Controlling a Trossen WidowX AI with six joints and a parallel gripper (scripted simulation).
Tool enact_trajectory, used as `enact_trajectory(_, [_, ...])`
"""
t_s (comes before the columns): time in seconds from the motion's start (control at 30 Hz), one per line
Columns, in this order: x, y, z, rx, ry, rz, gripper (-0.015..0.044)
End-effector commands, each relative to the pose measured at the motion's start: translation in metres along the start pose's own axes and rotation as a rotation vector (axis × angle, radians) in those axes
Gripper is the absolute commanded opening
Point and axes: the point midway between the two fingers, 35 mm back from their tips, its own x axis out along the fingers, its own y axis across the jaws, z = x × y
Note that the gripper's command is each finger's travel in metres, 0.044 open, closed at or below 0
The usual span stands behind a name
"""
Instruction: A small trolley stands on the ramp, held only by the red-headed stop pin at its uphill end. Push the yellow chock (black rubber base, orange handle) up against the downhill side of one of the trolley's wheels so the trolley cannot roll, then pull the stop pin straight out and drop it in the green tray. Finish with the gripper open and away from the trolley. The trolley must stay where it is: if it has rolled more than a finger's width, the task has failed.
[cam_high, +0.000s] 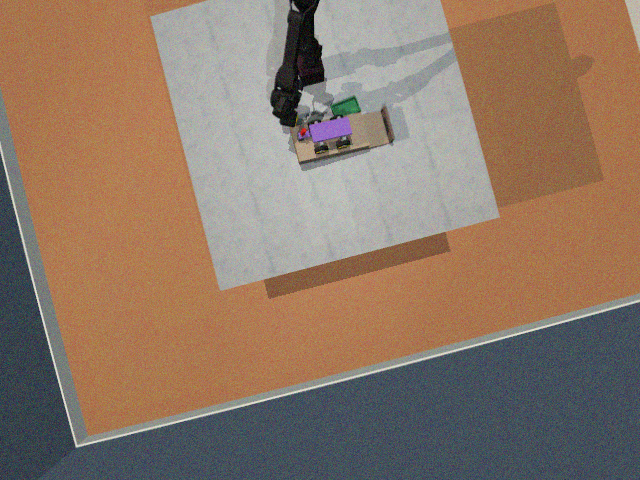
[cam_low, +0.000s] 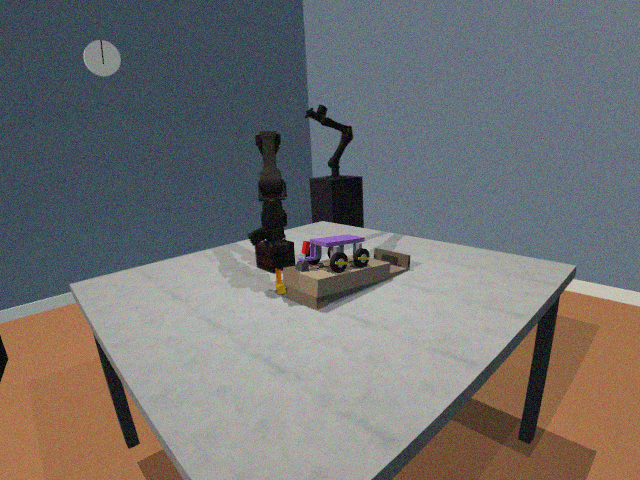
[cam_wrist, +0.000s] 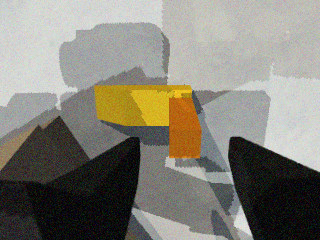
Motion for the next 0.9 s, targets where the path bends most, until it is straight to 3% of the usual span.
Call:
enact_trajectory(0.0, [0.007, 0.0, -0.001, 0.006, 0.003, -0.002, 0.019])
enact_trajectory(0.87, [0.04, -0.001, -0.001, 0.006, 0.003, -0.002, 0.019])
